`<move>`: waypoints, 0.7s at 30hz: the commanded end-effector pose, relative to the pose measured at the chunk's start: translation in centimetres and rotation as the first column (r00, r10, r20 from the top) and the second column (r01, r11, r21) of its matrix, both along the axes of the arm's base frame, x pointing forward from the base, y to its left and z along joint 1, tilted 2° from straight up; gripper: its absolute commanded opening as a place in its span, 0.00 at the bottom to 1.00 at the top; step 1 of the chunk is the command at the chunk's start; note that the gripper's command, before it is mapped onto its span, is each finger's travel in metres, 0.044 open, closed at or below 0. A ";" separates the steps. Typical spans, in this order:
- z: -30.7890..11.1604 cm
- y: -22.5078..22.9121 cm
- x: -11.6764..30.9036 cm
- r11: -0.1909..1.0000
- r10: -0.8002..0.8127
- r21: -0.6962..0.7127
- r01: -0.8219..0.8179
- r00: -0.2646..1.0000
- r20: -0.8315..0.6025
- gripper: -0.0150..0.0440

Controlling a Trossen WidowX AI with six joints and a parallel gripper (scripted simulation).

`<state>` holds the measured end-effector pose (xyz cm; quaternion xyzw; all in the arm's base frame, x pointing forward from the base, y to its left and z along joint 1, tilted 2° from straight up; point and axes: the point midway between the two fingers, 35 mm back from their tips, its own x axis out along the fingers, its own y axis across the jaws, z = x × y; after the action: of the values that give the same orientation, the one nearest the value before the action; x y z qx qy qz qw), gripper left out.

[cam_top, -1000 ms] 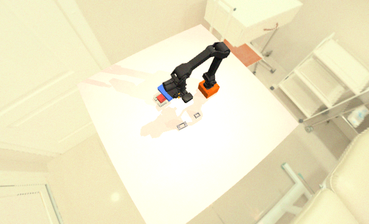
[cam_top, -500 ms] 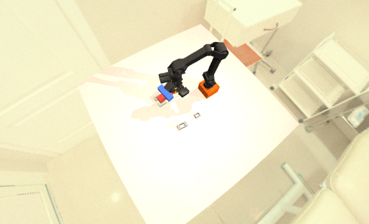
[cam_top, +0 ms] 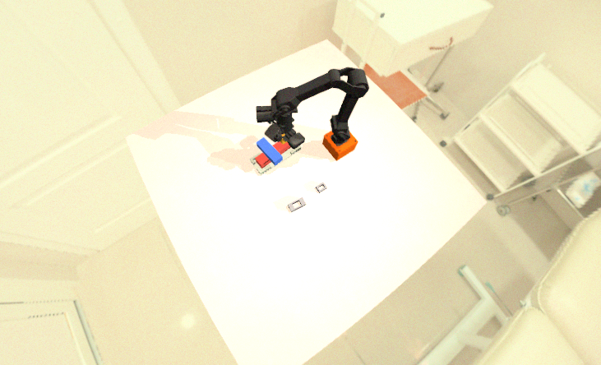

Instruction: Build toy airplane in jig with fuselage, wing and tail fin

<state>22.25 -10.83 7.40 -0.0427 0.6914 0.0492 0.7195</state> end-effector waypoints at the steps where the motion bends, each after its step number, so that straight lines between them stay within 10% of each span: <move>1: -0.4 -1.2 -0.5 1.000 0.011 0.005 -0.011 1.000 -0.001 0.25; 21: -0.7 -2.3 -1.1 1.000 0.018 0.005 -0.018 1.000 -0.001 0.36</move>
<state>21.14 -13.10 6.74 -0.0461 0.6922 0.0553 0.7181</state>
